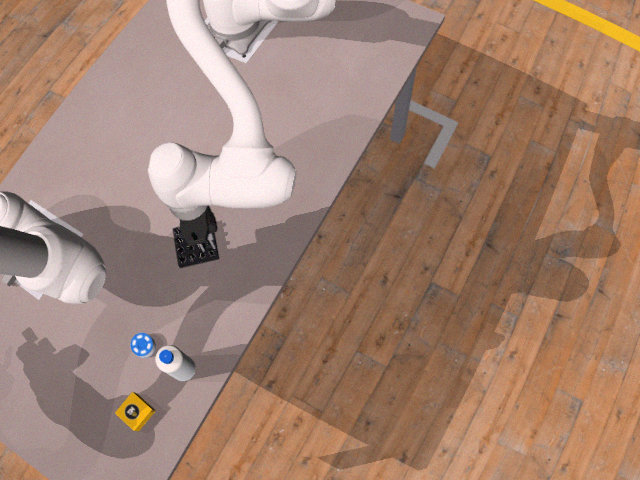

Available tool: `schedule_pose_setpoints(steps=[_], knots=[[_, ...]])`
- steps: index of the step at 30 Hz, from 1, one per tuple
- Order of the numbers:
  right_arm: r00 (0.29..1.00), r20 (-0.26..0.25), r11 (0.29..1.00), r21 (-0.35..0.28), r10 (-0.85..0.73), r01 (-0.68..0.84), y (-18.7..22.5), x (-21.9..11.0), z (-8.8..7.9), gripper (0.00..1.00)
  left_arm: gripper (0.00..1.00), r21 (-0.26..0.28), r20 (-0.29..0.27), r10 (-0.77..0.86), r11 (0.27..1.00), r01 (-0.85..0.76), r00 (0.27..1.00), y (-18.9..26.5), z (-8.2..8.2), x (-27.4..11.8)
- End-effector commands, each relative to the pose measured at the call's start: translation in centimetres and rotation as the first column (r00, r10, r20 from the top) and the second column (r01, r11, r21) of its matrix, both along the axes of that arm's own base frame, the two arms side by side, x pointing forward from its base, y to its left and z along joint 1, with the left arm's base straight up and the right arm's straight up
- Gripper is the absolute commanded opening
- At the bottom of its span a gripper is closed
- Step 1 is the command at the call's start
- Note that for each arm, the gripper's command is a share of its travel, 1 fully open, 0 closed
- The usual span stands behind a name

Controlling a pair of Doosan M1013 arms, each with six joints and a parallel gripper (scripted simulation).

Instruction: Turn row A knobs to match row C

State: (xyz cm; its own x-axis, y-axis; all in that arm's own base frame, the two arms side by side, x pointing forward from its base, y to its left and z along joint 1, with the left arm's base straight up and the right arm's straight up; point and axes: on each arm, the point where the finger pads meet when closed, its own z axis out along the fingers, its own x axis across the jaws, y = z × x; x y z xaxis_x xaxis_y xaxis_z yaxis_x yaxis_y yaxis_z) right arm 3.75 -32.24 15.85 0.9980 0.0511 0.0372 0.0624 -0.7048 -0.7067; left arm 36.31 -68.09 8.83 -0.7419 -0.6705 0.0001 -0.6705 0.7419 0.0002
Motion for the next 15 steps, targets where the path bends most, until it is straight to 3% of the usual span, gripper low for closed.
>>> schedule_pose_setpoints(steps=[1, 15], knots=[[1.0, 0.0, 1.0, -0.001, 0.0, 0.0, 0.0, 0.0, 0.0, 1.0, 0.46, -0.001, 0.001, 0.0, 1.0, 0.0, 1.0, 0.0, -0.3, 0.0], [1.0, 0.0, 1.0, -0.001, 0.0, 0.0, 0.0, 0.0, 0.0, 1.0, 0.46, -0.001, 0.001, 0.0, 1.0, 0.0, 1.0, -0.1, -1.8, 0.0]])
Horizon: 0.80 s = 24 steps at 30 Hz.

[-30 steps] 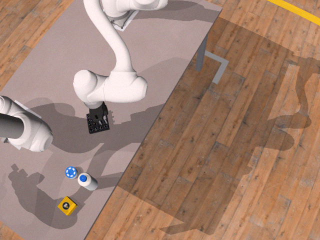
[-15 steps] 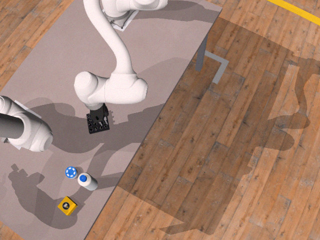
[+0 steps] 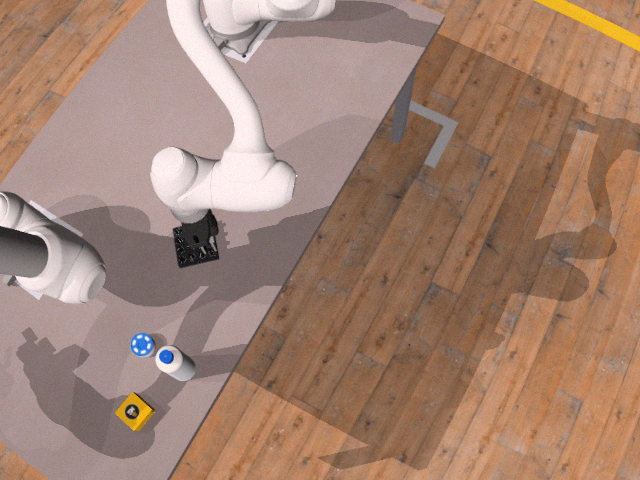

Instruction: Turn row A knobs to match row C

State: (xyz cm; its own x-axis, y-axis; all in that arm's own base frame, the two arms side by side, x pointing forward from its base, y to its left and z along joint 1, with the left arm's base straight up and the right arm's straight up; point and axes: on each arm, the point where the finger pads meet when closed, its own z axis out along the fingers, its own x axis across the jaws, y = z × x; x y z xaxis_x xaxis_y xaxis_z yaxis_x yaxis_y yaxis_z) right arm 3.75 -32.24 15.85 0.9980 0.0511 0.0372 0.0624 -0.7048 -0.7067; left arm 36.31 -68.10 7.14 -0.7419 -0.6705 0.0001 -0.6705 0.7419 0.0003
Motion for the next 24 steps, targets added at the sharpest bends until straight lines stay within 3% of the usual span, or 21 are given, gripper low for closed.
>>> schedule_pose_setpoints(steps=[1, 24], knots=[[1.0, 0.0, 1.0, -0.001, 0.0, 0.0, -0.02, 0.01, 0.03, 1.0, 0.46, -0.001, 0.001, 0.0, 1.0, 0.0, 1.0, -0.05, -0.2, 0.03], [1.0, 0.0, 1.0, -0.001, 0.0, 0.0, -0.02, 0.01, 0.03, 1.0, 0.46, -0.001, 0.001, 0.0, 1.0, 0.0, 1.0, -0.05, -0.89, 0.03]])
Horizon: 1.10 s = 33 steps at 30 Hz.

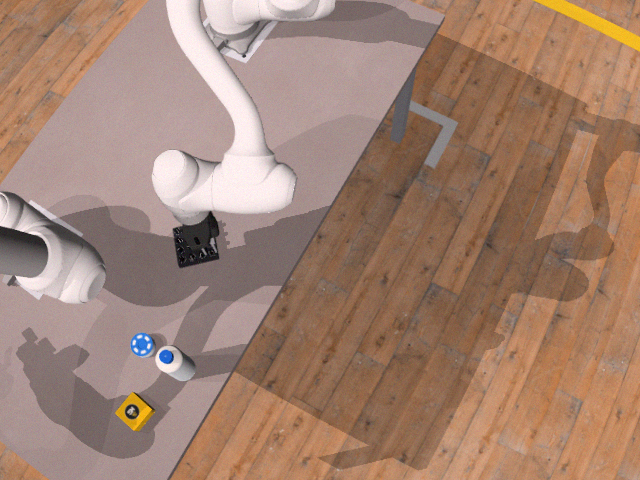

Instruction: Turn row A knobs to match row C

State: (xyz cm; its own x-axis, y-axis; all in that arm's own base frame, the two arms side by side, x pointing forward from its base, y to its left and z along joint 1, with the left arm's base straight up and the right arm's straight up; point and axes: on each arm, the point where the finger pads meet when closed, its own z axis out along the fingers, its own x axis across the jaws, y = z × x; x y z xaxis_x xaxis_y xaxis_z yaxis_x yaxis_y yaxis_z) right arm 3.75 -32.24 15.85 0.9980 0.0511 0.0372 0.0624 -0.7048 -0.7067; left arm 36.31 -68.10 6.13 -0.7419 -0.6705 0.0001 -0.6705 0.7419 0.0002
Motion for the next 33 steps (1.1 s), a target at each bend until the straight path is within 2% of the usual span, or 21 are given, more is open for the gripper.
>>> schedule_pose_setpoints(steps=[1, 13, 25, 33], knots=[[1.0, 0.0, 1.0, -0.001, 0.0, 0.0, 0.0, 0.0, 0.0, 1.0, 0.46, -0.001, 0.001, 0.0, 1.0, 0.0, 1.0, 0.0, 0.1, 0.0], [1.0, 0.0, 1.0, -0.001, 0.0, 0.0, 0.0, 0.0, 0.0, 1.0, 0.46, -0.001, 0.001, 0.0, 1.0, 0.0, 1.0, 0.0, 0.1, 0.0], [1.0, 0.0, 1.0, -0.001, 0.0, 0.0, 0.0, 0.0, 0.0, 1.0, 0.46, -0.001, 0.001, 0.0, 1.0, 0.0, 1.0, 0.0, -1.2, 0.0], [1.0, 0.0, 1.0, -0.001, 0.0, 0.0, 0.0, 0.0, 0.0, 1.0, 0.46, -0.001, 0.001, 0.0, 1.0, 0.0, 1.0, 0.0, -1.3, 0.0]])
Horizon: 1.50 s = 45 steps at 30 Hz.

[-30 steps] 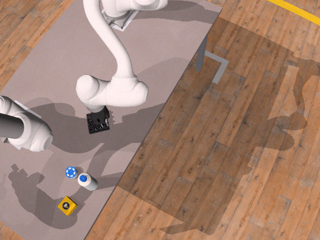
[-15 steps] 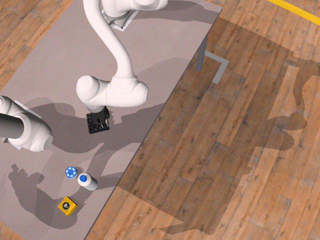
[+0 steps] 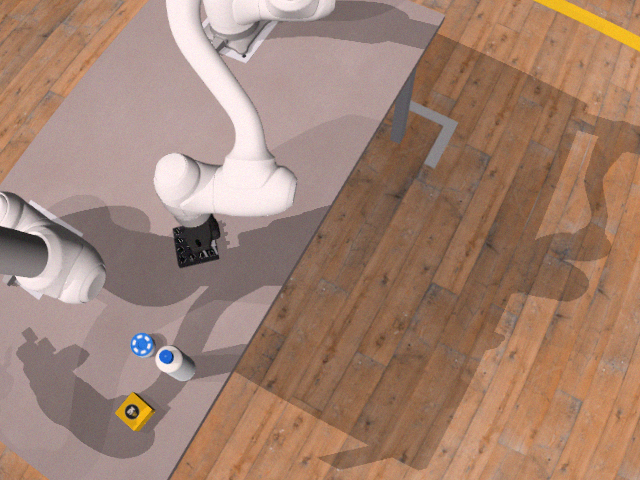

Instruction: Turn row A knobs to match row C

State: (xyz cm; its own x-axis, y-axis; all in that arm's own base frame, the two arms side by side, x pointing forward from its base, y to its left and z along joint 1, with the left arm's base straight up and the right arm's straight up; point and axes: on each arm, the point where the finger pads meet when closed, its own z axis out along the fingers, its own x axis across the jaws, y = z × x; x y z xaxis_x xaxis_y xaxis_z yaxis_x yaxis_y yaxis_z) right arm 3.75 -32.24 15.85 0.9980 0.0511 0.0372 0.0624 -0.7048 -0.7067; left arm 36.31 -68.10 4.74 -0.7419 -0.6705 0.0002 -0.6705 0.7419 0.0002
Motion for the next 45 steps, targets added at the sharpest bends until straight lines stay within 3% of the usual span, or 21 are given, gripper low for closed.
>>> schedule_pose_setpoints(steps=[1, 9, 10, 45], knots=[[1.0, 0.0, 1.0, -0.001, 0.0, 0.0, -0.02, 0.01, 0.03, 1.0, 0.46, -0.001, 0.001, 0.0, 1.0, 0.0, 1.0, -0.04, 0.11, 0.03], [1.0, 0.0, 1.0, -0.001, 0.0, 0.0, -0.02, 0.01, 0.03, 1.0, 0.46, -0.001, 0.001, 0.0, 1.0, 0.0, 1.0, -0.04, 0.11, 0.03], [1.0, 0.0, 1.0, -0.001, 0.0, 0.0, -0.02, 0.01, 0.03, 1.0, 0.3, -0.001, 0.001, 0.0, 1.0, 0.0, 1.0, -0.04, 0.11, 0.03], [1.0, 0.0, 1.0, -0.001, 0.0, 0.0, -0.02, 0.01, 0.03, 1.0, 0.3, -0.001, 0.001, -0.072, 0.997, 0.072, 0.997, -0.04, 0.11, 0.03]])
